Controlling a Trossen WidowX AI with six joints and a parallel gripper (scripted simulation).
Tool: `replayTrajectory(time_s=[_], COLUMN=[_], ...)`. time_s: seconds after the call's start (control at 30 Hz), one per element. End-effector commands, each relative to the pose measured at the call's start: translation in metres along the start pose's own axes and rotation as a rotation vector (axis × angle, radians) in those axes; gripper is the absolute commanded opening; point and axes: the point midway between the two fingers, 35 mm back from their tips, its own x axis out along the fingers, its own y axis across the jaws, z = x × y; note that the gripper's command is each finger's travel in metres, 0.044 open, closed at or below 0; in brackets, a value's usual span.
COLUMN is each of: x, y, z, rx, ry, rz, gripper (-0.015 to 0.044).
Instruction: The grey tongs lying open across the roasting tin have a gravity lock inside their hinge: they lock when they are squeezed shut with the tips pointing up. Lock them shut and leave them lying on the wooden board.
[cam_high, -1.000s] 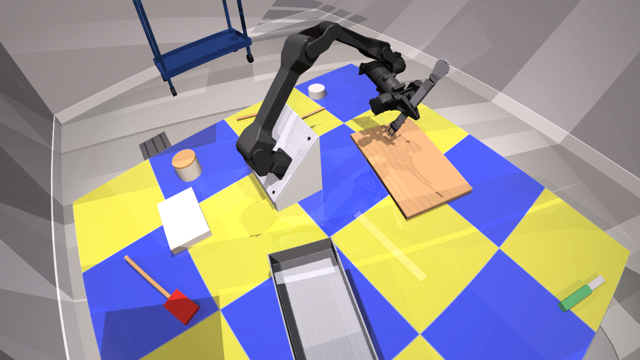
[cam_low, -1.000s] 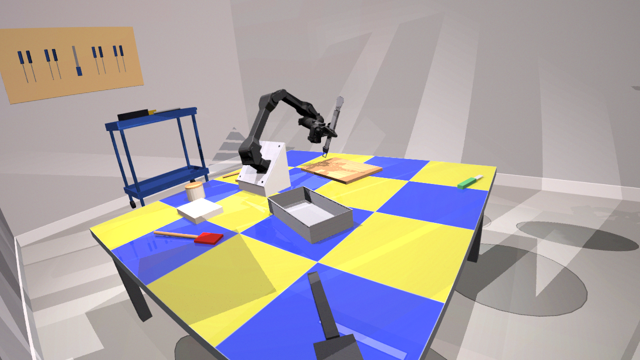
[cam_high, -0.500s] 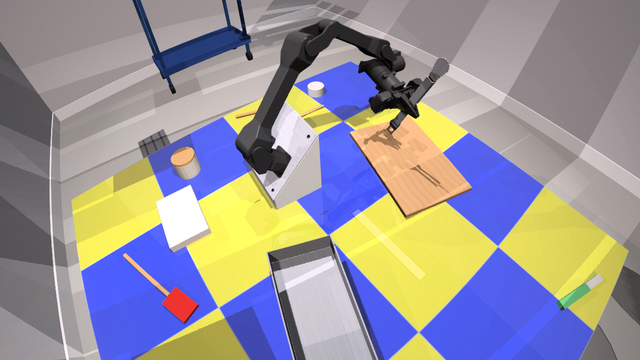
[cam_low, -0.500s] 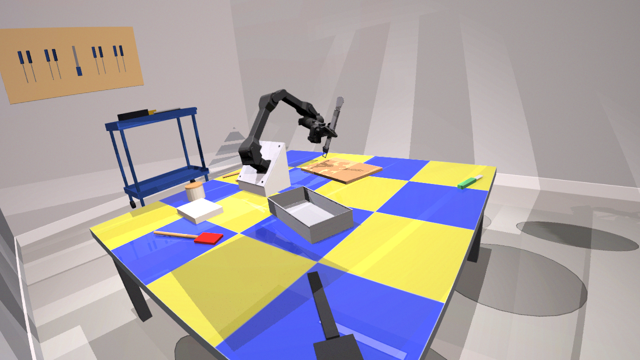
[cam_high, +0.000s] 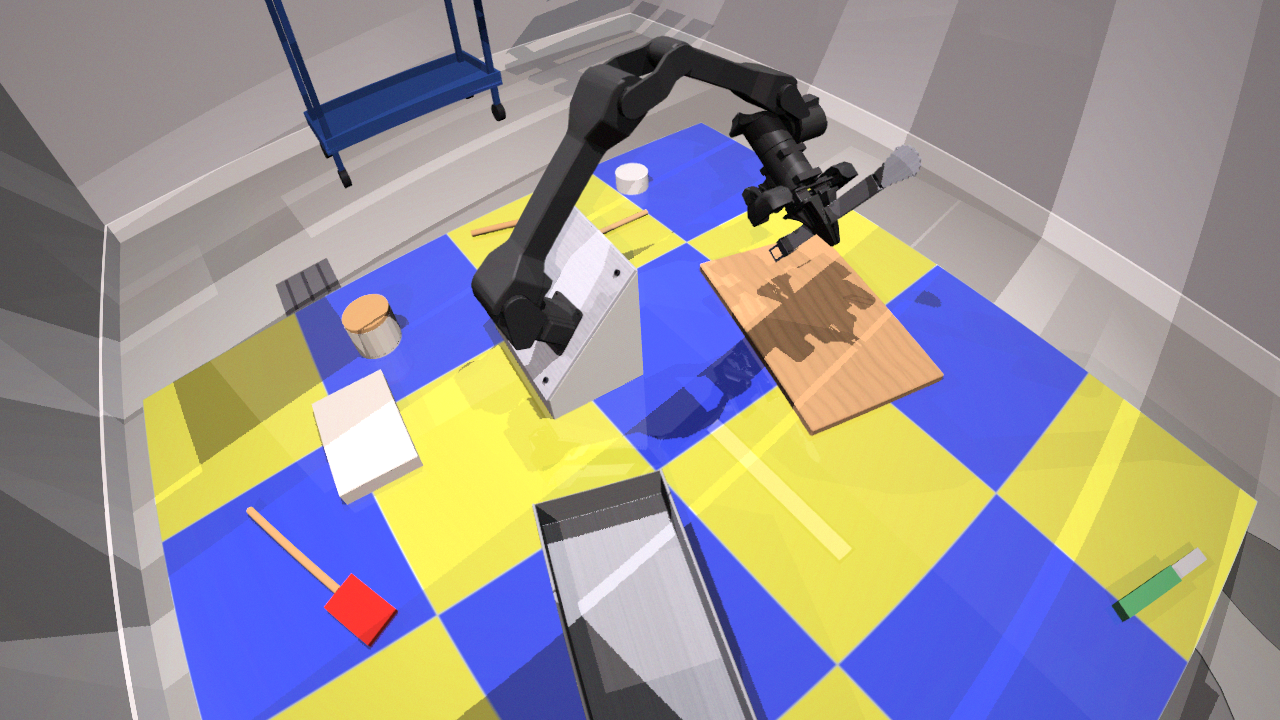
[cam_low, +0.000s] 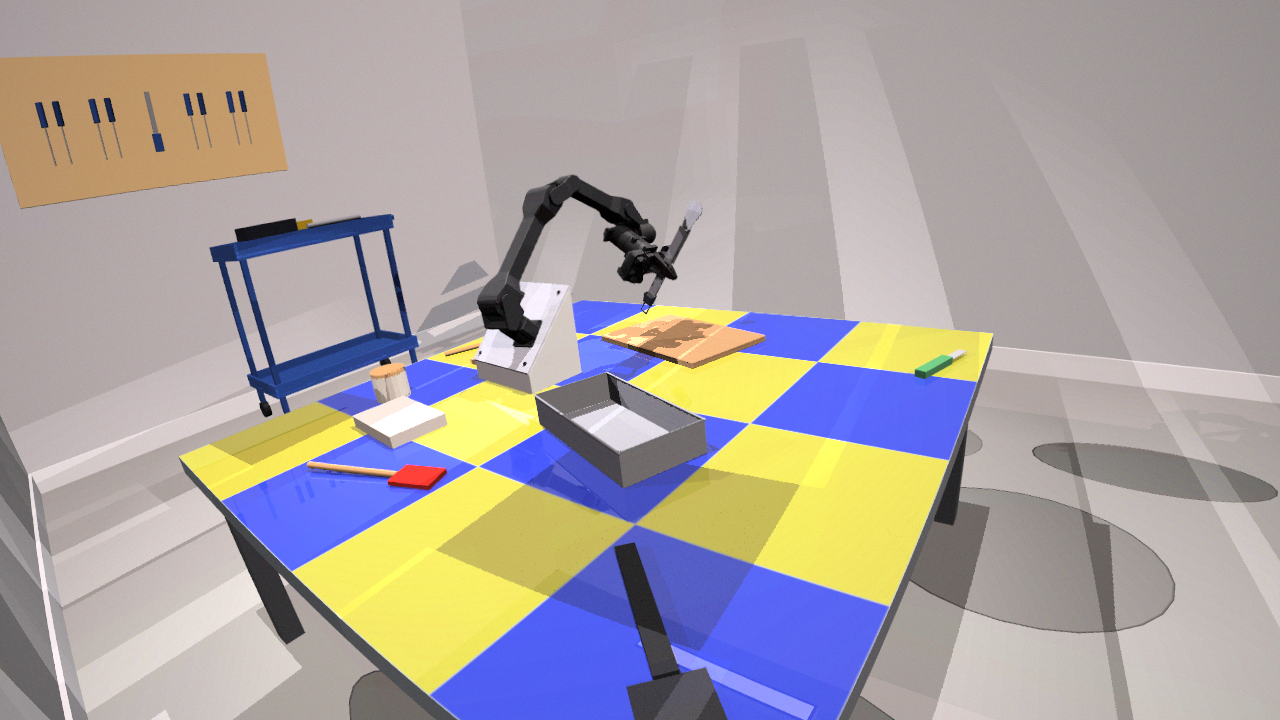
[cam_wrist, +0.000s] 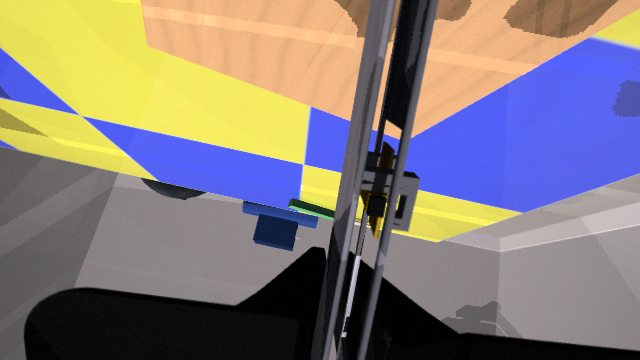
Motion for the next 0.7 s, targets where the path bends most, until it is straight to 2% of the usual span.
replayTrajectory(time_s=[0.0, 0.5, 0.67], x=[0.007, 0.013, 0.012], y=[-0.001, 0.002, 0.002], z=[-0.005, -0.021, -0.023], rx=[0.005, 0.040, 0.045], ry=[-0.165, -0.797, -0.847], rz=[0.006, -0.059, -0.071], gripper=[-0.0150, -0.0150, -0.0150])
